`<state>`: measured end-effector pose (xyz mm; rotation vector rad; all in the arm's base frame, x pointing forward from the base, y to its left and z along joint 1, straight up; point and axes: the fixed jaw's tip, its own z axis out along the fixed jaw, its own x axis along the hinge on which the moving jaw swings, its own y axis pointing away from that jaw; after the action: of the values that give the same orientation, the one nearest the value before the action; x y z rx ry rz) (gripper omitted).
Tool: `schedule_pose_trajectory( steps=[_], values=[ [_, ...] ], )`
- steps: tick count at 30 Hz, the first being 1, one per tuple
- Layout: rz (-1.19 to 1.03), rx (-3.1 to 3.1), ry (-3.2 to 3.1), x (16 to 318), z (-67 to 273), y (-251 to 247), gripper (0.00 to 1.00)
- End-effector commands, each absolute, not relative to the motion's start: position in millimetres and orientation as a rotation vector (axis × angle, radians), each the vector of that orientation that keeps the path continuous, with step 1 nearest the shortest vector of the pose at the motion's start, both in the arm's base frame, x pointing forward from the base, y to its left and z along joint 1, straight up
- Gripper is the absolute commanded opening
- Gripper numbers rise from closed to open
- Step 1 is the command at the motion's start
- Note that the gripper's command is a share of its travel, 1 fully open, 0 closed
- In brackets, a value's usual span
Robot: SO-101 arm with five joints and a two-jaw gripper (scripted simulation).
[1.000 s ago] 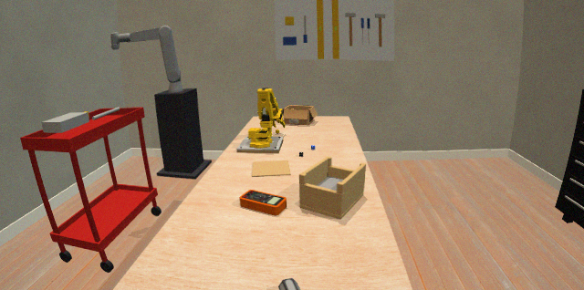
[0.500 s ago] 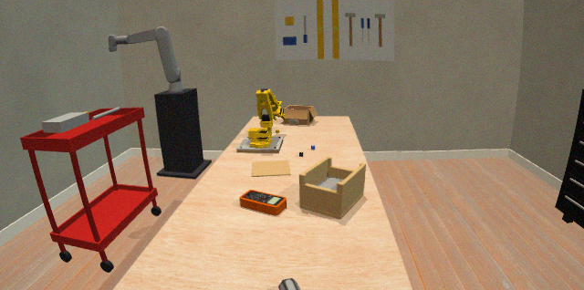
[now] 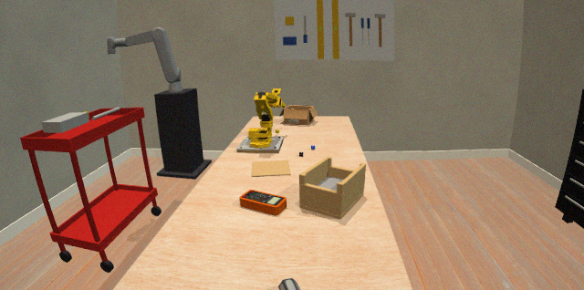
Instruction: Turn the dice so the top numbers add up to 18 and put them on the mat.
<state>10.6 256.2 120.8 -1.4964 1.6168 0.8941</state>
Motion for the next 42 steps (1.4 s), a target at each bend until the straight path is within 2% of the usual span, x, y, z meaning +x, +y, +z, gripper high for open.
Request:
schedule_pose_trajectory(
  steps=[1,10,20,28,35,37,38,42],
  values=[
    [0.92,-1.479,1.593,8.7,128.9,256.5,0.25],
    [0.914,-1.464,1.611,12.3,128.8,256.4,0.25],
    [0.871,-1.349,1.738,37.6,128.5,254.0,0.25],
    [0.777,-1.053,1.99,92.6,127.7,238.9,0.25],
    [0.679,-0.66,2.209,147.4,127.4,206.3,0.25],
    [0.679,-0.66,2.209,147.4,127.4,206.3,0.25],
    [0.644,-0.531,2.268,163.6,127.0,194.4,0.25],
    [0.609,-0.322,2.327,181.9,127.5,171.7,0.25]
  ],
)
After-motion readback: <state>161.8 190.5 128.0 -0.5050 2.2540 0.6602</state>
